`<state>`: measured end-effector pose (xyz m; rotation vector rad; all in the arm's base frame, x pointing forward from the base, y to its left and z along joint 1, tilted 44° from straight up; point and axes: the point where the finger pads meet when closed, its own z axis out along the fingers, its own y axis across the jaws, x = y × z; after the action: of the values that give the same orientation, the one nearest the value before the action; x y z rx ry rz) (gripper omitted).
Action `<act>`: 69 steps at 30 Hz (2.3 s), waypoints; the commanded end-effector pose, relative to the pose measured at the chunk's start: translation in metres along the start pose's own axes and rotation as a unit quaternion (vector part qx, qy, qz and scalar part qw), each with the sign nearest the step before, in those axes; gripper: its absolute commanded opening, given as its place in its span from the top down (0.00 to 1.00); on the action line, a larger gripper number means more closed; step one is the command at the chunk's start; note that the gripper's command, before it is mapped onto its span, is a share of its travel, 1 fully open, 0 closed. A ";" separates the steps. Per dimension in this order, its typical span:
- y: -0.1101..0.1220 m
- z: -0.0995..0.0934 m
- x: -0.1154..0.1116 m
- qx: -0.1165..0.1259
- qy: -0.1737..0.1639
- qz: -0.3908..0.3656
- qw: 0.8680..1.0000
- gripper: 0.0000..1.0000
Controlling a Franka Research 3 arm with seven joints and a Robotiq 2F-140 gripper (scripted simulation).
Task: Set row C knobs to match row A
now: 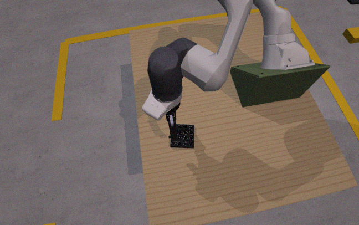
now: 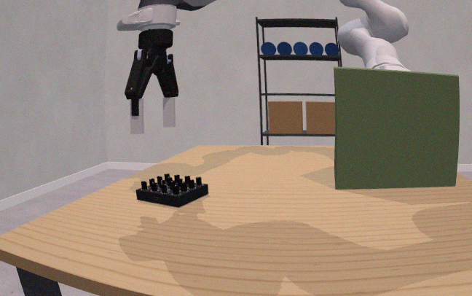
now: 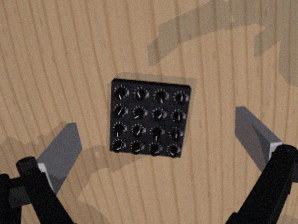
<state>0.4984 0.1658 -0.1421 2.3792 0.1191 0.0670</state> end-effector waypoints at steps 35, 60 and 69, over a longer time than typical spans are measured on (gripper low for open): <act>0.003 -0.056 -0.002 -0.006 -0.004 -0.002 1.000 0.00; 0.003 -0.056 -0.002 -0.006 -0.004 -0.002 1.000 0.00; 0.003 -0.056 -0.002 -0.006 -0.004 -0.002 1.000 0.00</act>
<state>0.4918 0.2023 -0.1009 2.3719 0.1152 0.0568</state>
